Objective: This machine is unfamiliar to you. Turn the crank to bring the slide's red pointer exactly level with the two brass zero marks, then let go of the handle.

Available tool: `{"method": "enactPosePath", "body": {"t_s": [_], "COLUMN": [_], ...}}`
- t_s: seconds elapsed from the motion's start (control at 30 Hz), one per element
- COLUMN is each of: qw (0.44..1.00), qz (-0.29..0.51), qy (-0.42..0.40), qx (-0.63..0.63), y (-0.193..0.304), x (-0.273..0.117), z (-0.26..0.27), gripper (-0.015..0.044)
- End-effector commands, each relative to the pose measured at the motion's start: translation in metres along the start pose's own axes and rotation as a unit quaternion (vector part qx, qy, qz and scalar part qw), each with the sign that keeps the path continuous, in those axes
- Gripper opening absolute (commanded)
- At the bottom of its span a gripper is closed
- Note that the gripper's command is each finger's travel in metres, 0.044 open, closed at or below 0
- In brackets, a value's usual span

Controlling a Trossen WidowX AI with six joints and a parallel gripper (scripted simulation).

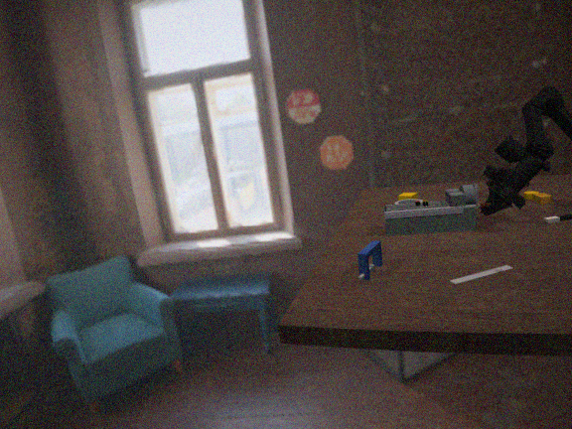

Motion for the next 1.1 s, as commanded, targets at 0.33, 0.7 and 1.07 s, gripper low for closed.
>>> {"method": "enactPosePath", "body": {"t_s": [0.33, 0.7, 1.07], "qw": [1.000, 1.000, 1.000], "qz": [-0.001, -0.001, -0.001], "qy": [-0.002, -0.002, -0.002], "qx": [-0.003, -0.003, -0.003], "y": [0.000, -0.003, -0.010], "x": [0.000, -0.002, -0.009], "z": [0.001, 0.009, 0.018], "gripper": [0.0000, 0.0000, 0.0000]}}
Point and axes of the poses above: the point midway between the two fingers, 35 mm back from their tips, its own x axis out along the fingers, its own z axis across the jaws, y = z × x, the point moved 2 cm from there along -x, back along the fingers, and after that the axes turned 7 degrees about -x, right-handed, at the moved point
